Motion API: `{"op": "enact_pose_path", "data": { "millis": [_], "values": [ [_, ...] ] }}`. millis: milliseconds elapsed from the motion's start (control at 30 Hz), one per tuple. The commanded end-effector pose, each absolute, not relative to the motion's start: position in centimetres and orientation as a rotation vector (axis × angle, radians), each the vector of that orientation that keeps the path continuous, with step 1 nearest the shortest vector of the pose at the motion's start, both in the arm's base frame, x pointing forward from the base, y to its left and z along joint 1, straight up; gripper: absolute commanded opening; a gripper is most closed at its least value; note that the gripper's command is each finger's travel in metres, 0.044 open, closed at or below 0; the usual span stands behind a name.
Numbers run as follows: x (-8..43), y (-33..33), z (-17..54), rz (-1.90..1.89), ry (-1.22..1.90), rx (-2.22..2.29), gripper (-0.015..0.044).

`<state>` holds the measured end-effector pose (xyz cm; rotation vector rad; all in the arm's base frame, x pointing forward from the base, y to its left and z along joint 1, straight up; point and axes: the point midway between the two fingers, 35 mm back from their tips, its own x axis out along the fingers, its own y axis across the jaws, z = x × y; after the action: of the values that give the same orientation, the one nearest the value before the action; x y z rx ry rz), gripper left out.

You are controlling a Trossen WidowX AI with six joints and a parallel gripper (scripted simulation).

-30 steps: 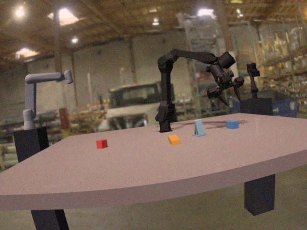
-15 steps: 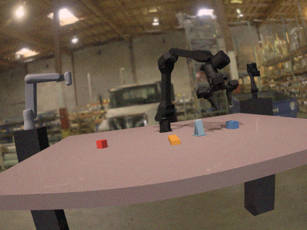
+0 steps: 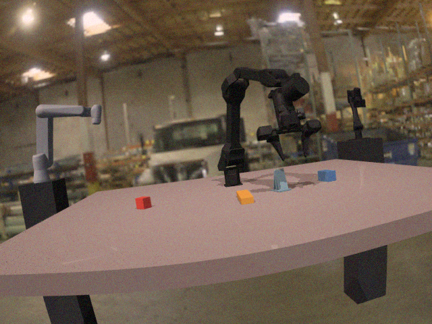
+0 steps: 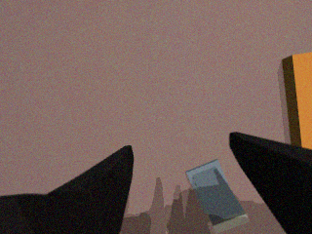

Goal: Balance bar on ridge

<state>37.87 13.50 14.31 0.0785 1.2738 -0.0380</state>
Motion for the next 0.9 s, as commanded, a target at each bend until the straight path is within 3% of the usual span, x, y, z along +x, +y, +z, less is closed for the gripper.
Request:
{"op": "enact_pose_path", "data": {
  "millis": [0, 867],
  "values": [
    [38.3, 12.0, 14.2, -0.038, 1.298, 0.069, 0.0315],
    [39.5, -1.7, 12.6, -0.054, 1.522, 0.051, 0.0315]
  ]
}}
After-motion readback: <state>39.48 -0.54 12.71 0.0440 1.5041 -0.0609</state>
